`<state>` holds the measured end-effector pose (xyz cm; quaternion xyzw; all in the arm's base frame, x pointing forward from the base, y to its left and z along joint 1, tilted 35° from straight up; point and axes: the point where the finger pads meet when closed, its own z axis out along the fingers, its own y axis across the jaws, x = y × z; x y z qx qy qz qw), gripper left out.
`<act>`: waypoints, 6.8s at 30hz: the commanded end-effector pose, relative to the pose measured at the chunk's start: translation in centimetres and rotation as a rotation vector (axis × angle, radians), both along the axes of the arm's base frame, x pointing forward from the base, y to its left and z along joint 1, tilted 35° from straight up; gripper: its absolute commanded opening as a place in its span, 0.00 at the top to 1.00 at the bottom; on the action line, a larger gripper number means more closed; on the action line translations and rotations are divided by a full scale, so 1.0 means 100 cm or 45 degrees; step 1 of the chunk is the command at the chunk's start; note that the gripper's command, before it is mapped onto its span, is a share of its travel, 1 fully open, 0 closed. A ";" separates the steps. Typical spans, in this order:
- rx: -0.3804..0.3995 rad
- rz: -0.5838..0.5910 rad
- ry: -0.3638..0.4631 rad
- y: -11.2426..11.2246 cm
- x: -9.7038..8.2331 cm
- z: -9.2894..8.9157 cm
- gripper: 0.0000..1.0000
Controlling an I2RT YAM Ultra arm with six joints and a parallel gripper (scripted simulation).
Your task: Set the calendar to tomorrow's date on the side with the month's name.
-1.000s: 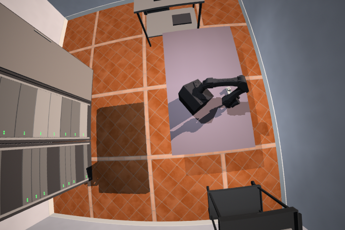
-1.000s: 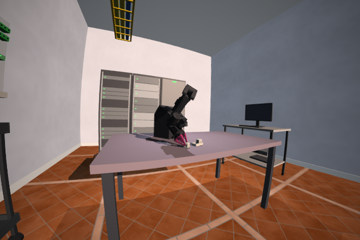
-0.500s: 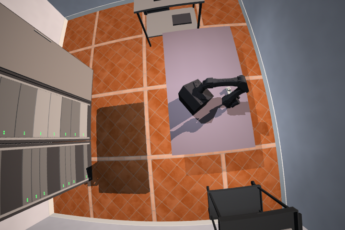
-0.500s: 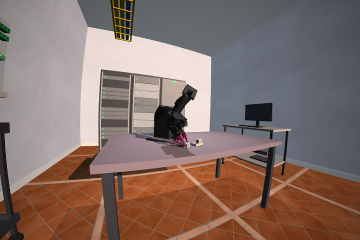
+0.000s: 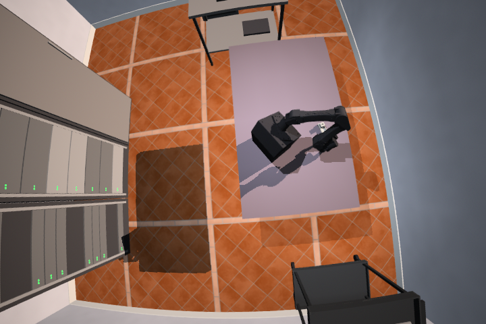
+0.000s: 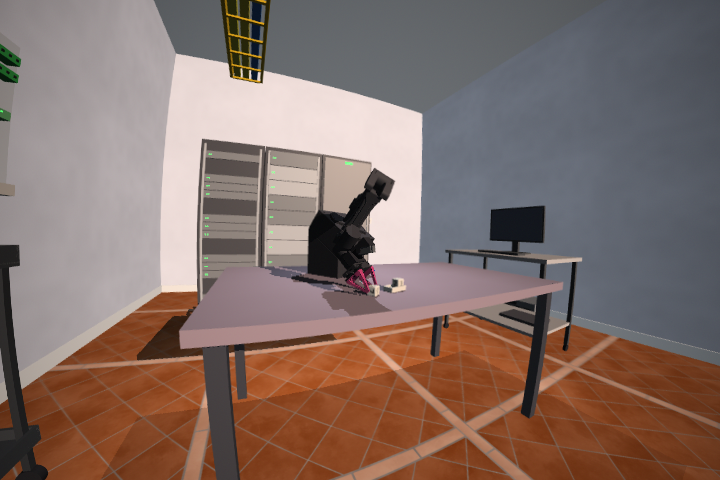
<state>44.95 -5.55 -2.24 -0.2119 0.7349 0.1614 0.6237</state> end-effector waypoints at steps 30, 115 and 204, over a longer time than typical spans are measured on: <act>0.006 -0.009 0.011 -0.019 -0.037 0.051 0.34; -0.510 -0.017 0.848 -0.018 -0.030 0.064 0.34; -0.517 -0.031 0.864 -0.019 -0.027 0.057 0.53</act>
